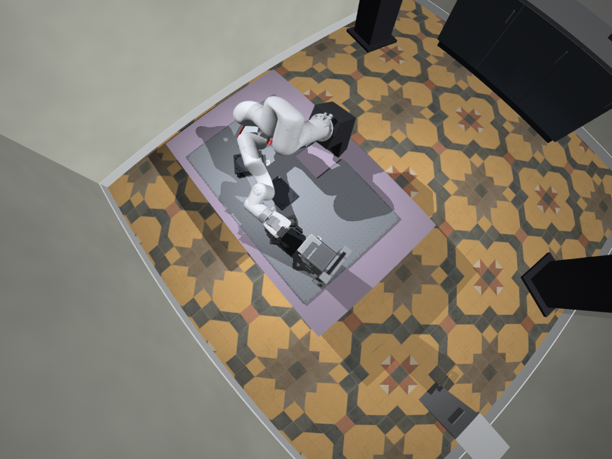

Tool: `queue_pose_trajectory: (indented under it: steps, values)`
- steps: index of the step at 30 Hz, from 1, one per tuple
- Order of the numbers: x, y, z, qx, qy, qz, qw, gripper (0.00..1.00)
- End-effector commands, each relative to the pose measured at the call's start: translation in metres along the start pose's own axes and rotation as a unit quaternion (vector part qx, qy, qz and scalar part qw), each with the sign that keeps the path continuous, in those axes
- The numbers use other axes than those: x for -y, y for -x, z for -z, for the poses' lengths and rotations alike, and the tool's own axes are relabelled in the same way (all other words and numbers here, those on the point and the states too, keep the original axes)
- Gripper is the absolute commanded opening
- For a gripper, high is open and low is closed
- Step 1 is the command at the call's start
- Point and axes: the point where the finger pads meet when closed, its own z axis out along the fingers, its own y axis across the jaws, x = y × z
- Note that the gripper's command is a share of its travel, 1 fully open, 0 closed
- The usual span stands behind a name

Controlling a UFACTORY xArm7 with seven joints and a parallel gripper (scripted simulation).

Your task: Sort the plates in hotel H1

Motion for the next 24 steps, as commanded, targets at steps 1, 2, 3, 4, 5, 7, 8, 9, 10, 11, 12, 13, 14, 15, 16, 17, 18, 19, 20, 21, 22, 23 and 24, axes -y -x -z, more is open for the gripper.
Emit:
queue_pose_trajectory:
  steps: [1,2,3,4,5,7,8,9,10,11,12,13,14,15,16,17,18,19,20,21,22,23,24]
  values:
    - [0.0,-0.001,-0.007,0.0,-0.001,0.001,1.0,1.0]
    - [0.0,-0.001,-0.009,0.0,-0.001,0.001,1.0,1.0]
    - [0.0,-0.001,-0.011,0.0,-0.001,0.001,1.0,1.0]
    - [0.0,-0.001,-0.012,0.0,-0.001,0.001,1.0,1.0]
    - [0.0,-0.001,-0.014,0.0,-0.001,0.001,1.0,1.0]
    - [0.0,-0.001,-0.017,0.0,-0.001,0.001,1.0,1.0]
    - [0.0,-0.001,-0.019,0.0,-0.001,0.001,1.0,1.0]
    - [0.0,-0.001,-0.019,0.0,-0.001,0.001,1.0,1.0]
    - [0.0,-0.001,-0.019,0.0,-0.001,0.001,1.0,1.0]
    - [0.0,-0.001,-0.021,0.0,-0.001,0.001,1.0,1.0]
    - [0.0,-0.001,-0.022,0.0,-0.001,0.001,1.0,1.0]
    - [0.0,-0.001,-0.024,0.0,-0.001,0.001,1.0,1.0]
    - [0.0,-0.001,-0.026,0.0,-0.001,0.001,1.0,1.0]
    - [0.0,-0.001,-0.027,0.0,-0.001,0.001,1.0,1.0]
    - [0.0,-0.001,-0.029,-0.001,-0.001,0.001,1.0,1.0]
    - [0.0,-0.001,-0.031,-0.001,-0.001,0.001,1.0,1.0]
    - [0.0,-0.001,-0.032,-0.001,-0.001,0.001,1.0,1.0]
    - [0.0,-0.001,-0.034,-0.001,-0.001,0.001,1.0,1.0]
    - [0.0,-0.001,-0.036,-0.001,-0.001,0.001,1.0,1.0]
    - [0.0,-0.001,-0.037,-0.001,-0.001,0.001,1.0,1.0]
    - [0.0,-0.001,-0.037,-0.001,-0.001,0.001,1.0,1.0]
    - [0.0,-0.001,-0.037,-0.001,-0.001,0.001,1.0,1.0]
    - [0.0,-0.001,-0.037,-0.001,-0.001,0.001,1.0,1.0]
